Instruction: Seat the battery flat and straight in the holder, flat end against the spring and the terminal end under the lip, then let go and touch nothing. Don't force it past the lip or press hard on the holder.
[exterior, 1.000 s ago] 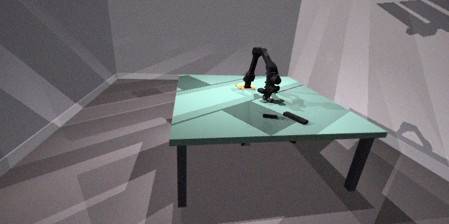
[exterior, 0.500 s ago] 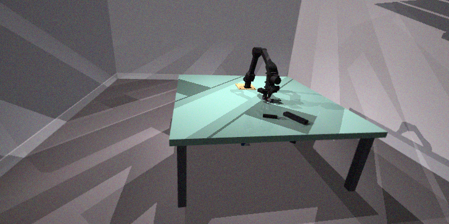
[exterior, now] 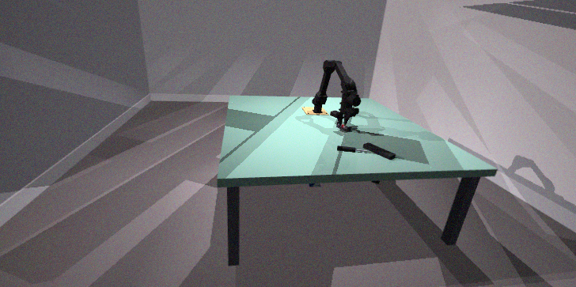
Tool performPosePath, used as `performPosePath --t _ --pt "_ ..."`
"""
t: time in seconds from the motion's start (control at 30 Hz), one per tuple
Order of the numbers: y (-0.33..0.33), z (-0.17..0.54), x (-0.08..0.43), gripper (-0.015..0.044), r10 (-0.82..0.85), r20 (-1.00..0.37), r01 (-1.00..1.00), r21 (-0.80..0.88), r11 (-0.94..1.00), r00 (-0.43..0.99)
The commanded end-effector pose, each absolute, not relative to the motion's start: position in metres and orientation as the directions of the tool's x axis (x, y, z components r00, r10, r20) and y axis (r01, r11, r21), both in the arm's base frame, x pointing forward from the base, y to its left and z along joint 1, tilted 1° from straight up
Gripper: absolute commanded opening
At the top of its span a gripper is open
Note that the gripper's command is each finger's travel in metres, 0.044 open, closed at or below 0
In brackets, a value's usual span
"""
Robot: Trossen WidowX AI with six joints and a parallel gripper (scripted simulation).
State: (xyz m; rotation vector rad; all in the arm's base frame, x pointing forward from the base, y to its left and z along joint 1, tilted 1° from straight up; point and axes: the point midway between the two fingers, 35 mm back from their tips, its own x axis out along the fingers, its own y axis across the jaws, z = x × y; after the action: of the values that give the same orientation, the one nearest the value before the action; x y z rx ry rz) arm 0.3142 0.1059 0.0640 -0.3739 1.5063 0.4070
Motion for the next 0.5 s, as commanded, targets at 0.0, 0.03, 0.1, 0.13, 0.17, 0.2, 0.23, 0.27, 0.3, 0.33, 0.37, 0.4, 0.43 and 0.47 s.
performPosePath --t 0.0,0.03,0.1,0.13,0.17,0.2,0.23,0.27,0.3,0.33,0.37,0.4,0.43,0.47 --pt "0.107 0.067 0.316 0.0178 0.030 -0.999 -0.480 0.012 0.877 0.029" --pt "0.106 0.066 0.314 0.0204 0.028 -0.999 -0.480 0.013 0.877 0.023" --pt "0.106 0.077 0.315 0.0256 0.028 -0.999 -0.480 0.013 0.877 0.024" --pt "0.106 0.085 0.315 0.0283 0.028 -0.999 -0.480 0.013 0.877 0.025" --pt "0.106 0.094 0.315 0.0309 0.029 -0.999 -0.480 0.013 0.877 0.026" --pt "0.106 0.102 0.315 0.0335 0.029 -0.999 -0.480 0.013 0.877 0.026" --pt "0.106 0.111 0.314 0.0361 0.029 -0.999 -0.480 0.013 0.877 0.027" --pt "0.106 0.119 0.314 0.0388 0.029 -0.999 -0.480 0.013 0.877 0.028" --pt "0.106 0.128 0.312 0.0414 0.030 -0.999 -0.480 0.013 0.877 0.028" --pt "0.105 0.135 0.311 0.0440 0.030 -0.999 -0.480 0.012 0.877 0.029" --pt "0.105 0.139 0.310 0.0440 0.030 -0.999 -0.480 0.012 0.877 0.029" --pt "0.105 0.140 0.309 0.0440 0.030 -0.999 -0.480 0.012 0.877 0.029" --pt "0.105 0.140 0.309 0.0440 0.030 -0.999 -0.480 0.012 0.877 0.029" --pt "0.105 0.140 0.309 0.0440 0.030 -0.999 -0.480 0.012 0.877 0.029"
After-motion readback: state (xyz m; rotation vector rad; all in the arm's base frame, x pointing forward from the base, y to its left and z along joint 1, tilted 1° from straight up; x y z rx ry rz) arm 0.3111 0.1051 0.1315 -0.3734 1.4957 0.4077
